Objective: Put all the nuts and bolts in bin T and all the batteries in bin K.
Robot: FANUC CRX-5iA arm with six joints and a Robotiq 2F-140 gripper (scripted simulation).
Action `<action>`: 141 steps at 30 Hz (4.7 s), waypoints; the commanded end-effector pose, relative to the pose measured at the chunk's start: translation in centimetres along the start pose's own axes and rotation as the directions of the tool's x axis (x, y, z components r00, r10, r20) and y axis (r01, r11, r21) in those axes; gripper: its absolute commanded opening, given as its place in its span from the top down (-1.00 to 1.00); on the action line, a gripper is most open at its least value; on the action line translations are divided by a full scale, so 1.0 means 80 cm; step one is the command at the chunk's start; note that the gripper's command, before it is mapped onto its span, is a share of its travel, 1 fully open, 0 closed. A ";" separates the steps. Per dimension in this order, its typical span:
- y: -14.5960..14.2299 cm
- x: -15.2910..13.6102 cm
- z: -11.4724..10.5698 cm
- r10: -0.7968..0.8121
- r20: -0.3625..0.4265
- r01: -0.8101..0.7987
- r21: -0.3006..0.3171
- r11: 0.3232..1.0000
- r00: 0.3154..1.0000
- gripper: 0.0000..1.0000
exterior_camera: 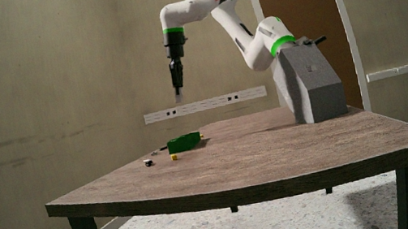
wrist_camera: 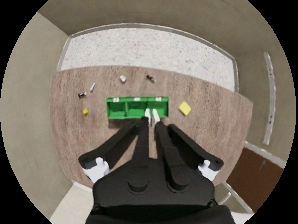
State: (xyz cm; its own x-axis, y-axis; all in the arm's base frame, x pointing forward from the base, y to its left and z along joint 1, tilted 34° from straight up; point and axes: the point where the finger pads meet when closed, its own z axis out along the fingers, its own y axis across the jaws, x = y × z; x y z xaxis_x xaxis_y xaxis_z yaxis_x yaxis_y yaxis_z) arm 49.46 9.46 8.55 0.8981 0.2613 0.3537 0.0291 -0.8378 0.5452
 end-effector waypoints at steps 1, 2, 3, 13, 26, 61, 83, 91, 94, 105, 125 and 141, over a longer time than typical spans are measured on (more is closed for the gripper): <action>0.015 -0.011 -0.004 0.012 0.029 -0.013 0.002 1.000 1.000 0.70; 0.021 -0.019 -0.005 0.024 0.077 -0.025 0.009 1.000 0.997 0.70; 0.026 -0.028 -0.006 0.028 0.094 -0.030 0.012 0.999 0.995 0.70; 0.044 -0.061 -0.013 0.038 0.160 -0.043 0.028 0.999 0.986 0.70; 0.050 -0.035 0.055 -0.008 0.159 0.003 0.035 0.999 0.987 0.70; 0.055 -0.011 0.193 -0.008 0.159 0.003 0.035 0.999 0.987 0.70; 0.054 -0.014 0.211 -0.008 0.159 0.003 0.035 0.999 0.987 0.70; 0.054 -0.014 0.211 -0.008 0.159 0.003 0.035 0.999 0.987 0.70; 0.054 -0.014 0.211 -0.008 0.159 0.003 0.035 0.999 0.987 0.70; 0.054 -0.014 0.211 -0.008 0.159 0.003 0.035 0.999 0.987 0.70; 0.055 -0.011 0.196 -0.008 0.159 0.003 0.035 0.999 0.987 0.70; 0.056 -0.007 0.166 -0.008 0.159 0.003 0.035 0.999 0.987 0.70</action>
State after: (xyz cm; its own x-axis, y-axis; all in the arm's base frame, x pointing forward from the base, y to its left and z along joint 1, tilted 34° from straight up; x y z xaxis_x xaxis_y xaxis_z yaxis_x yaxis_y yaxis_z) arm 55.16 -1.14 0.07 0.9561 0.1888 0.2241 0.0470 -0.8536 0.5187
